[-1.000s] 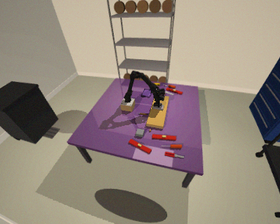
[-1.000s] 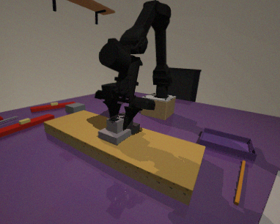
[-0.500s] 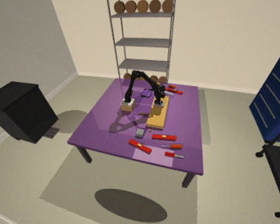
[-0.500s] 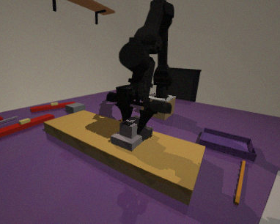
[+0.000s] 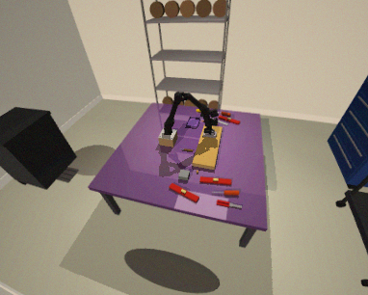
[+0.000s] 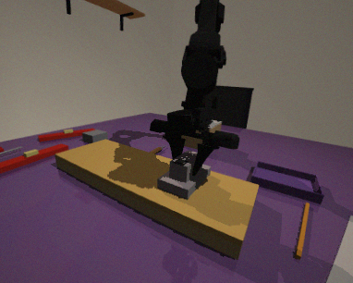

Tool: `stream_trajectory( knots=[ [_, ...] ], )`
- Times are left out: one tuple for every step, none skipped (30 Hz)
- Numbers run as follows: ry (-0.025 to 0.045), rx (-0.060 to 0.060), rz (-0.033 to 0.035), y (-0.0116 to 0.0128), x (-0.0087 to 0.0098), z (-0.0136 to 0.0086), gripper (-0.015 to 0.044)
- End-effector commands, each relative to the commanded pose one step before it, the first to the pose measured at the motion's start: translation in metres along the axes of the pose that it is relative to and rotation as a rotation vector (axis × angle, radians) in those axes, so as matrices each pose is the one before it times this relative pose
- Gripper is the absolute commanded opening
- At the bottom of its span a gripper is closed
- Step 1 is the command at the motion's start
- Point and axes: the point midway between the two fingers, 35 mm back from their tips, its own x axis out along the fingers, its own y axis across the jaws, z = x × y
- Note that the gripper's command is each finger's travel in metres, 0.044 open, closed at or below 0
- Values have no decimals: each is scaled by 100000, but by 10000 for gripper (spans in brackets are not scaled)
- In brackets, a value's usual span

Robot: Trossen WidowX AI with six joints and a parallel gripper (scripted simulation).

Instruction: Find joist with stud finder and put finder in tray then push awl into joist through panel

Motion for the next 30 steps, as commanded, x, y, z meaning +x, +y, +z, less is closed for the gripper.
stream_trajectory(
  knots=[
    [105,-71,178,1517,16,-2,0],
    [1,8,25,327,-2,0,0],
    [1,8,25,327,-2,0,0],
    [1,8,25,327,-2,0,0],
    [1,8,25,327,-2,0,0],
    [1,8,25,327,-2,0,0],
    [1,8,25,327,-2,0,0],
    [1,8,25,327,-2,0,0],
    [1,8,25,327,-3,0,0],
    [1,8,25,327,-3,0,0],
    [1,8,25,327,-3,0,0],
    [1,8,25,327,-3,0,0],
    [1,8,25,327,-3,0,0],
    [1,8,25,327,-3,0,0],
    [1,8,25,327,-3,0,0],
    [1,8,25,327,-3,0,0],
    [1,8,25,327,-3,0,0],
    [1,8,25,327,-3,0,0],
    [1,8,25,327,-3,0,0],
    [1,8,25,327,-3,0,0],
    [1,8,25,327,-3,0,0],
    [1,8,25,327,-3,0,0],
    [1,6,20,271,-3,1,0],
    [0,3,10,132,-1,-1,0],
    [0,0,0,0,0,0,0],
    [0,0,0,0,0,0,0],
    [-77,-333,-17,-511,-26,-15,0],
    [0,0,0,0,0,0,0],
    [0,0,0,0,0,0,0],
    [0,0,0,0,0,0,0]
  ],
)
